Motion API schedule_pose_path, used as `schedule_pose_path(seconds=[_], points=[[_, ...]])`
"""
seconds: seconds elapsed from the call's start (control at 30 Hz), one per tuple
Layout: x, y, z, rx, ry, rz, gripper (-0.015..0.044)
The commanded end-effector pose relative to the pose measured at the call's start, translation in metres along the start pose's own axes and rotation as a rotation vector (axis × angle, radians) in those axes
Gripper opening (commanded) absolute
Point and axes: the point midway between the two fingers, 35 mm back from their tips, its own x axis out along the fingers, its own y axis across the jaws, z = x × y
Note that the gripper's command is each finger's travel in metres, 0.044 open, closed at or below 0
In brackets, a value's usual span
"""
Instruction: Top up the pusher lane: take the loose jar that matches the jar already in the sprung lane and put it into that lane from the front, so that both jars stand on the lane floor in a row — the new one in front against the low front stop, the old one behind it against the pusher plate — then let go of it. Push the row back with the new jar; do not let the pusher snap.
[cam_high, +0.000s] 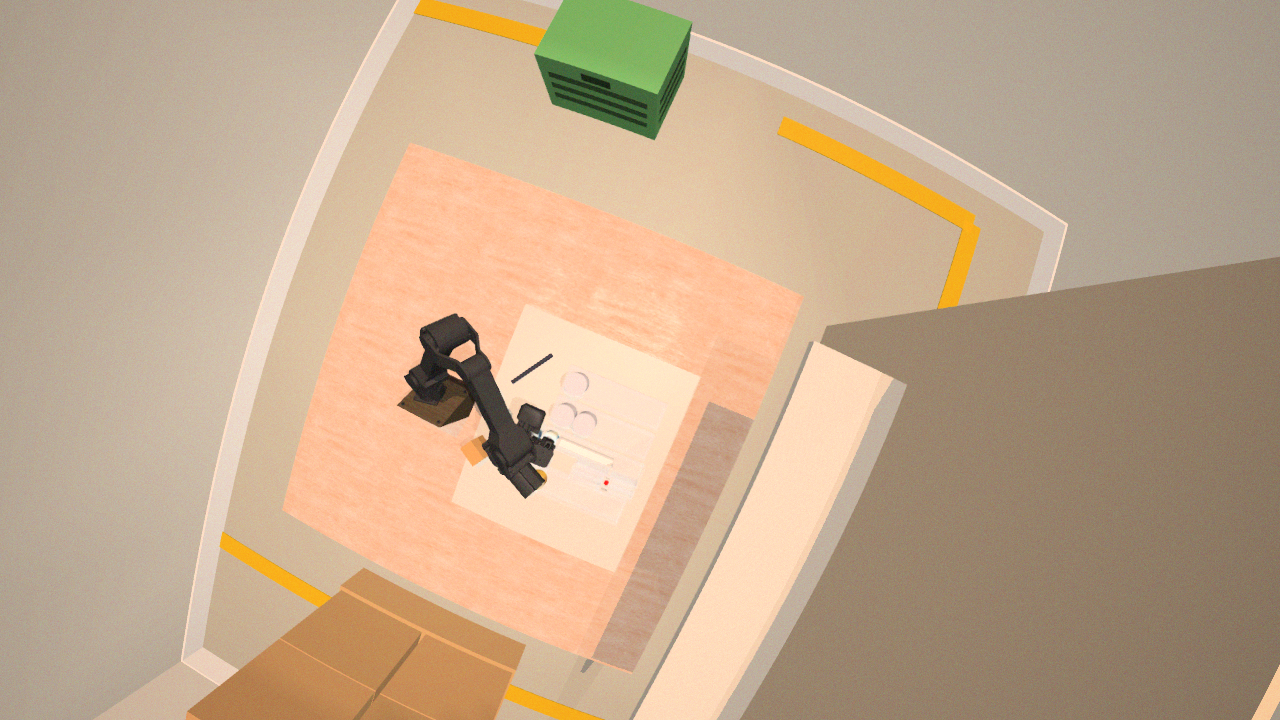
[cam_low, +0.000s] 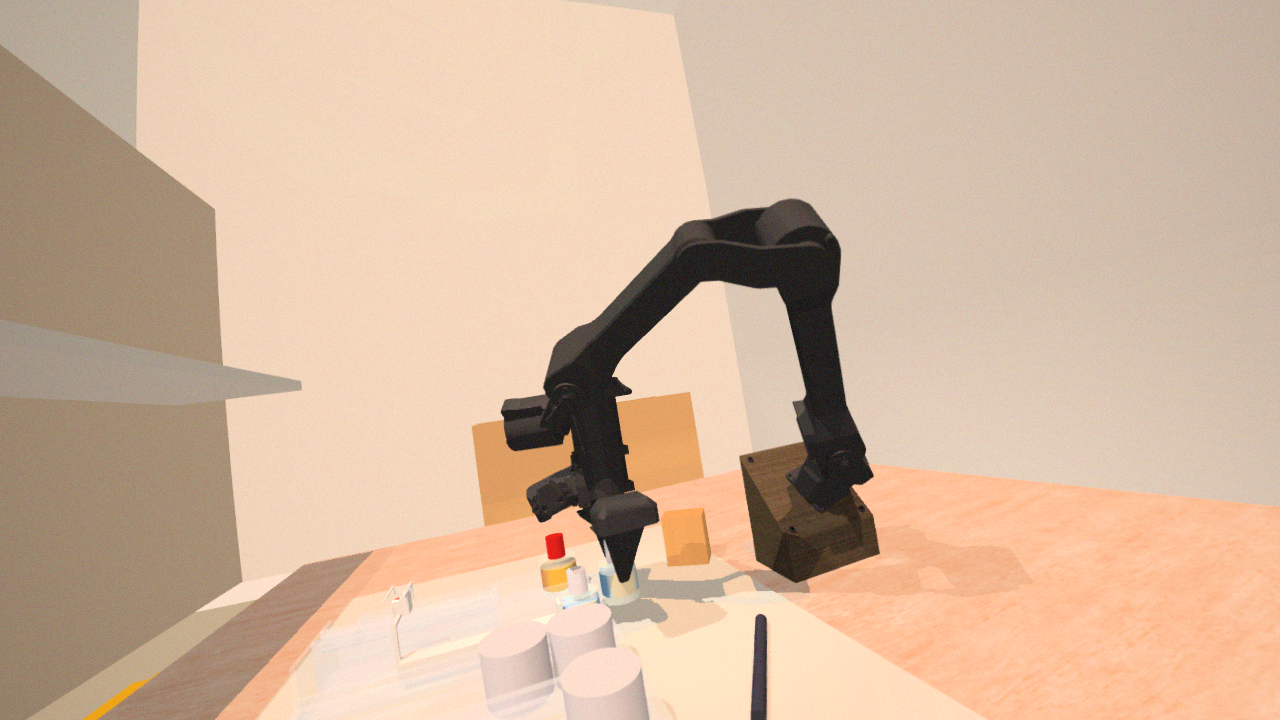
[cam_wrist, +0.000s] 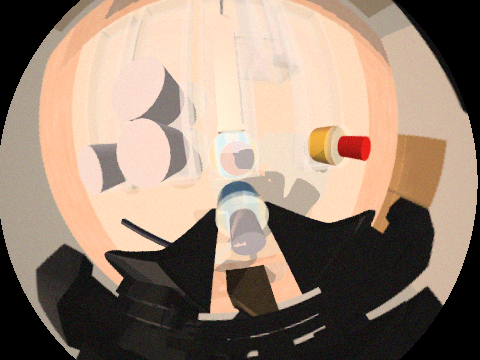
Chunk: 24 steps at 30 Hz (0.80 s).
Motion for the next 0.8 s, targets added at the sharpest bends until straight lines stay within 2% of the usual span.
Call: schedule_pose_path(seconds=[0.0,0.77], points=[[-0.001,0.000,0.004,0.002,-0.007,0.002,0.0000],[-0.001,0.000,0.016,0.001,-0.008,0.002,0.0000]])
